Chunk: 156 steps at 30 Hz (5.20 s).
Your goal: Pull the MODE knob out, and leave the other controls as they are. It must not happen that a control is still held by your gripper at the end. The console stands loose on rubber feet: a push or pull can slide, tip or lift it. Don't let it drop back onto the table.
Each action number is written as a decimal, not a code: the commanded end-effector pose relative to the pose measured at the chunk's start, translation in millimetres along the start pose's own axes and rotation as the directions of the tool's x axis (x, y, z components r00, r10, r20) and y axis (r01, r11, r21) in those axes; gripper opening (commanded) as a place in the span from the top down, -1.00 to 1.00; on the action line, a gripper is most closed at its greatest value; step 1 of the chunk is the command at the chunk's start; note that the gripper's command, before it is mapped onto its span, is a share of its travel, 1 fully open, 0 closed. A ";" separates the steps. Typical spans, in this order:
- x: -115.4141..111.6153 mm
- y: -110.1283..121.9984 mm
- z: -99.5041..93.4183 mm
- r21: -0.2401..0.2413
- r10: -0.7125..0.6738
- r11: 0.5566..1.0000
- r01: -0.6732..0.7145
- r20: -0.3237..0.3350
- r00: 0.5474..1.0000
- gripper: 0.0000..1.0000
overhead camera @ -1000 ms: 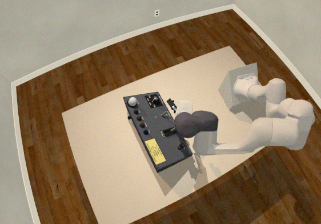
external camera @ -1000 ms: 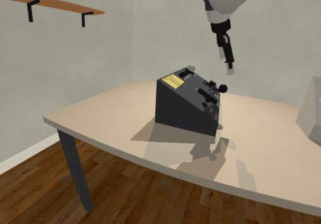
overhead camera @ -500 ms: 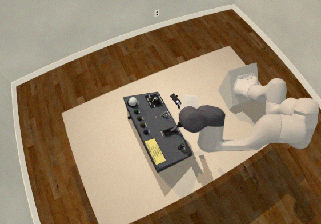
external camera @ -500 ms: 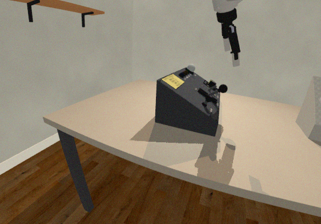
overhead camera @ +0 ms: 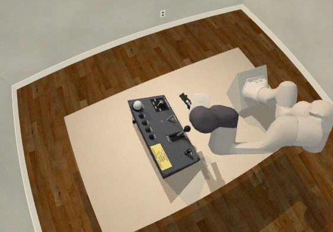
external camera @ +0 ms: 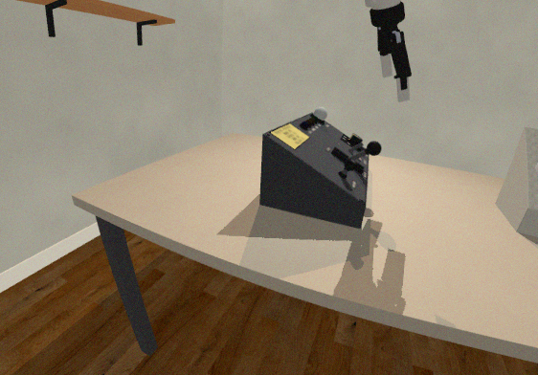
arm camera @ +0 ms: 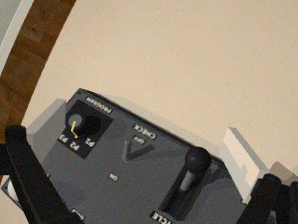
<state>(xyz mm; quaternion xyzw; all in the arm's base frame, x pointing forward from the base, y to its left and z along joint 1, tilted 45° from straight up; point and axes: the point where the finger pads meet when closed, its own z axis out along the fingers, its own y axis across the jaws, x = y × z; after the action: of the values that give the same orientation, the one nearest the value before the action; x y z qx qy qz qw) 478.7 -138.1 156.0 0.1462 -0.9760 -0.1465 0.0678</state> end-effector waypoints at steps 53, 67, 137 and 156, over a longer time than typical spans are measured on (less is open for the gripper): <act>-9.0 120.6 21.1 0.532 -0.900 0.435 0.726 0.258 0.350 -1.00; -7.0 122.3 24.4 0.707 -0.982 0.189 0.682 0.143 0.124 -1.00; -7.0 122.3 24.4 0.563 -0.562 -0.811 0.161 -0.672 -0.482 -1.00; -7.0 122.3 24.4 0.563 -0.562 -0.811 0.161 -0.672 -0.482 -1.00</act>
<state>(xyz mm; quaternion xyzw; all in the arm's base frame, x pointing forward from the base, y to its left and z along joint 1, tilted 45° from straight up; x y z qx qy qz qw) 448.8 -18.5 169.7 0.8434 -0.1752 0.3277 -0.3881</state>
